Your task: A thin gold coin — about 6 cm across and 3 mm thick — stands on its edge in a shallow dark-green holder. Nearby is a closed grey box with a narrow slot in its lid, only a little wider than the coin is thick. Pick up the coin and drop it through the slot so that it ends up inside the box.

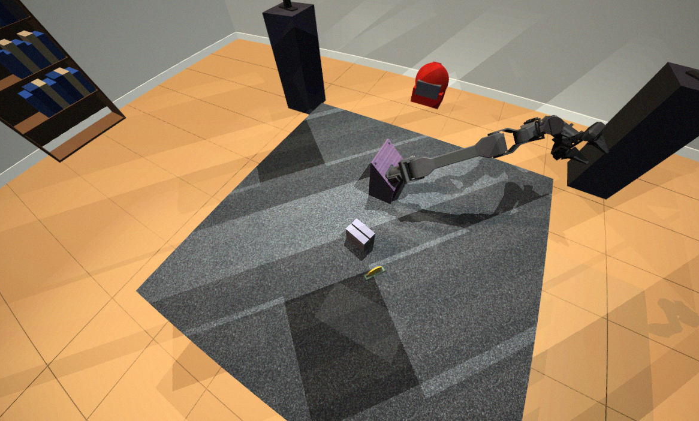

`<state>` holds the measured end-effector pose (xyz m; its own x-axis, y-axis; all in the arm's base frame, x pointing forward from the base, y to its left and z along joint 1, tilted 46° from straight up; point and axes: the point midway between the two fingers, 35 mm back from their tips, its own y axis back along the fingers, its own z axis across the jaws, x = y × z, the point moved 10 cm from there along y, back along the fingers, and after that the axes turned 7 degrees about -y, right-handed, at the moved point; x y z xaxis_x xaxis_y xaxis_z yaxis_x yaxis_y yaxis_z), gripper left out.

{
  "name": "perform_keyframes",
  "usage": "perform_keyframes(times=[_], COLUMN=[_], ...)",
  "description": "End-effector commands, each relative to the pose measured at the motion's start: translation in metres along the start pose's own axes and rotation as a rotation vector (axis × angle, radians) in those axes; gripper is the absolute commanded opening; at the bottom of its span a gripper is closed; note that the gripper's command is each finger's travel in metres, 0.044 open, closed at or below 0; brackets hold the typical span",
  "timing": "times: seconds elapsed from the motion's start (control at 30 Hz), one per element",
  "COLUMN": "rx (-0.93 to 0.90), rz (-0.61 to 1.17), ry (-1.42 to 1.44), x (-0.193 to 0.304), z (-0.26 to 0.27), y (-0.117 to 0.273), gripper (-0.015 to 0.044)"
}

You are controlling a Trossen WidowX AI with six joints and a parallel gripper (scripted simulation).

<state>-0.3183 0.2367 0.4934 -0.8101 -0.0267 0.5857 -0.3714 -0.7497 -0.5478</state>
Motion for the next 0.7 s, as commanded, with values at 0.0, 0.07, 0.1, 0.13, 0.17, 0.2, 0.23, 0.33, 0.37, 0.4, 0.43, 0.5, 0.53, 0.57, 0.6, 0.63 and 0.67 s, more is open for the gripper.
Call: perform_keyframes(times=[0.0,0.07,0.1,0.13,0.17,0.2,0.23,0.33,0.37,0.4,0.43,0.5,0.53,0.57,0.6,0.63,0.67], rx=[-0.001,-0.012,-0.020,-0.031,-0.043,-0.055,-0.067,-0.094,-0.100,-0.106,-0.110,-0.115,-0.116,-0.116,-0.114,-0.111,-0.107], rz=[0.000,0.002,0.004,0.005,0.007,0.009,0.010,0.012,0.012,0.012,0.012,0.010,0.008,0.006,0.004,0.002,-0.001], ry=[0.004,0.035,0.062,0.097,0.139,0.186,0.232,0.372,0.419,0.465,0.512,0.604,0.649,0.695,0.740,0.784,0.828], x=[0.000,-0.004,-0.007,-0.011,-0.016,-0.021,-0.027,-0.048,-0.055,-0.063,-0.070,-0.087,-0.096,-0.105,-0.114,-0.124,-0.133], z=[0.000,-0.003,-0.005,-0.008,-0.011,-0.015,-0.018,-0.026,-0.029,-0.031,-0.033,-0.036,-0.037,-0.038,-0.039,-0.040,-0.040], y=[-0.001,-0.008,-0.013,-0.021,-0.030,-0.040,-0.050,-0.079,-0.089,-0.098,-0.108,-0.126,-0.135,-0.144,-0.152,-0.160,-0.169], gripper=[0.0374,0.0321,0.0295,0.0269,0.0242,0.0216,0.0190,0.0161,0.0161,0.0161,0.0161,0.0161,0.0161,0.0161,0.0161,0.0161,0.0161])
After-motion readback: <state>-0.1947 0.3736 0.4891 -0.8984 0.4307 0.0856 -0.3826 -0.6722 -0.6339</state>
